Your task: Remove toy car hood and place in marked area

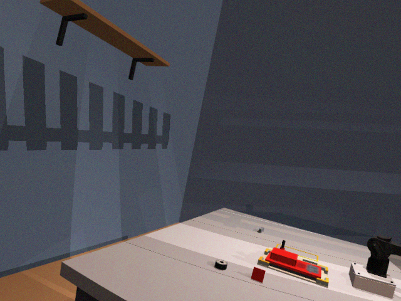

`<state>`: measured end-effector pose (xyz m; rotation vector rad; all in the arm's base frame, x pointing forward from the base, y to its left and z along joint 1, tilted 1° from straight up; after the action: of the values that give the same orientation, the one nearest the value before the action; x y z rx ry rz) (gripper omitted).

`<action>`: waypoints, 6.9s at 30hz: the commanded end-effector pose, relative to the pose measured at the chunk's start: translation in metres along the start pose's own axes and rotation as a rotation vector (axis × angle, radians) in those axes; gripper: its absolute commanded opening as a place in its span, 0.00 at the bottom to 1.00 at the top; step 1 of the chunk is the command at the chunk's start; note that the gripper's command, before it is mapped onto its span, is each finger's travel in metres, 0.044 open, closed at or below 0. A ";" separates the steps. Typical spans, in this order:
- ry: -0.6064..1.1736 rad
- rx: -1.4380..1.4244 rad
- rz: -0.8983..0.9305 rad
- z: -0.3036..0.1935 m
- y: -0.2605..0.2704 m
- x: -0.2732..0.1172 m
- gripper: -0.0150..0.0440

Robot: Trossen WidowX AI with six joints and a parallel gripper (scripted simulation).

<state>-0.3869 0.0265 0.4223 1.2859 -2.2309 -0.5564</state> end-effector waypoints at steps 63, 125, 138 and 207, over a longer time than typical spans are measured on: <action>1.026 -0.807 0.273 -0.340 -0.172 -0.060 1.00; 2.633 -1.495 -0.152 -0.364 -0.462 -0.364 1.00; 3.005 -1.754 -0.421 -0.300 -0.509 -0.416 1.00; 3.251 -2.026 -0.794 -0.217 -0.552 -0.462 1.00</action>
<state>0.3133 0.1503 0.1802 -0.0722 -4.7692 -0.0031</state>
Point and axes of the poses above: the point midway between the two fingers, 35 mm back from their tips, its own x axis out along the fingers, its own y axis across the jaws, z = x × y, the point moved 10 cm from there along -x, back along the fingers, and after that the axes turned 11 degrees about x, right-handed, at the moved point
